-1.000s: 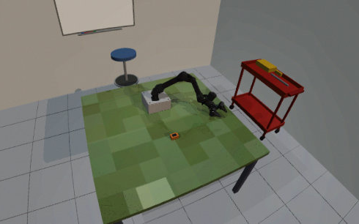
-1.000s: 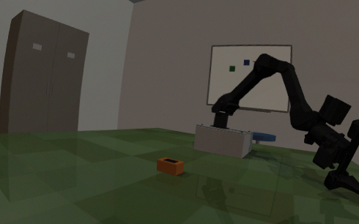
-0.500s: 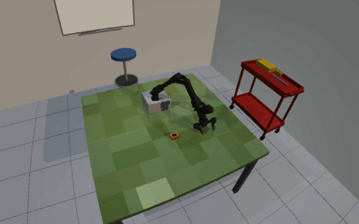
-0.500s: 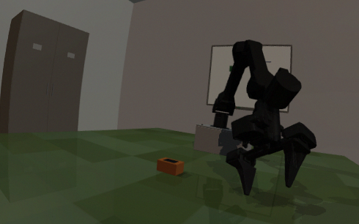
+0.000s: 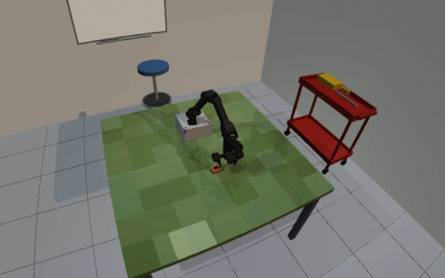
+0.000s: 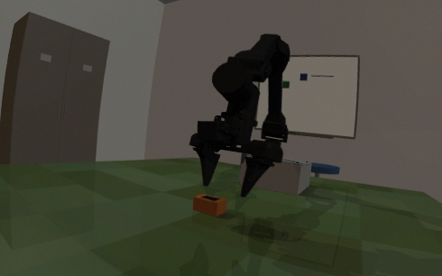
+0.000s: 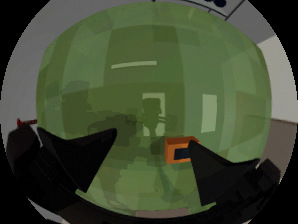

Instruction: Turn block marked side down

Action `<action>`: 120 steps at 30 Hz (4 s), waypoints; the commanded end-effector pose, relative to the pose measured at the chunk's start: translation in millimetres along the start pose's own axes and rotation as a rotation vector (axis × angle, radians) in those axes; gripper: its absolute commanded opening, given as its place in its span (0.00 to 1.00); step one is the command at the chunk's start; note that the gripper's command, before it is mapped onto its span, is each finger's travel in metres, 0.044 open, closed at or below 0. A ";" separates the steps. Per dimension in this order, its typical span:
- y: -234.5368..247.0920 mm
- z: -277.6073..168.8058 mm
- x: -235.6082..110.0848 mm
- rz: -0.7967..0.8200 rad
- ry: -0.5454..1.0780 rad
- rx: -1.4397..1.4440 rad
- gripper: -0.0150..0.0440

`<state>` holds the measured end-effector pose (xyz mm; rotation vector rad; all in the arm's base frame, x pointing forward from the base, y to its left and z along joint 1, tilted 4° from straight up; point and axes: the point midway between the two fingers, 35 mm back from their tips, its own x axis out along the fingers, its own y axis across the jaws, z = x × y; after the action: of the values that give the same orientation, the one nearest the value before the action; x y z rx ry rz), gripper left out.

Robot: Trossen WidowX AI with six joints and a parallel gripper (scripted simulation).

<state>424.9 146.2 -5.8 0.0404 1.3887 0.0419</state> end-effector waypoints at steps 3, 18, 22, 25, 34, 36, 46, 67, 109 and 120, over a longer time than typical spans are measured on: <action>-63.4 -22.1 -36.4 0.013 0.193 -0.181 1.00; -63.4 -29.1 -2.0 0.013 0.193 -0.181 1.00; -63.5 -31.6 10.9 0.013 0.193 -0.181 1.00; -63.5 -32.1 13.0 0.013 0.193 -0.181 1.00; -63.5 -34.4 26.5 0.013 0.193 -0.181 1.00; -63.5 -35.1 29.7 0.013 0.193 -0.181 1.00; -63.7 -38.5 44.6 0.013 0.193 -0.181 1.00; -63.7 -38.5 44.8 0.013 0.193 -0.181 0.57; -63.3 -32.1 29.0 0.041 -0.140 -0.175 0.25; -64.1 -37.2 25.5 0.056 -0.295 -0.172 0.25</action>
<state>394.3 84.2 -44.7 -0.0633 1.1396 0.1982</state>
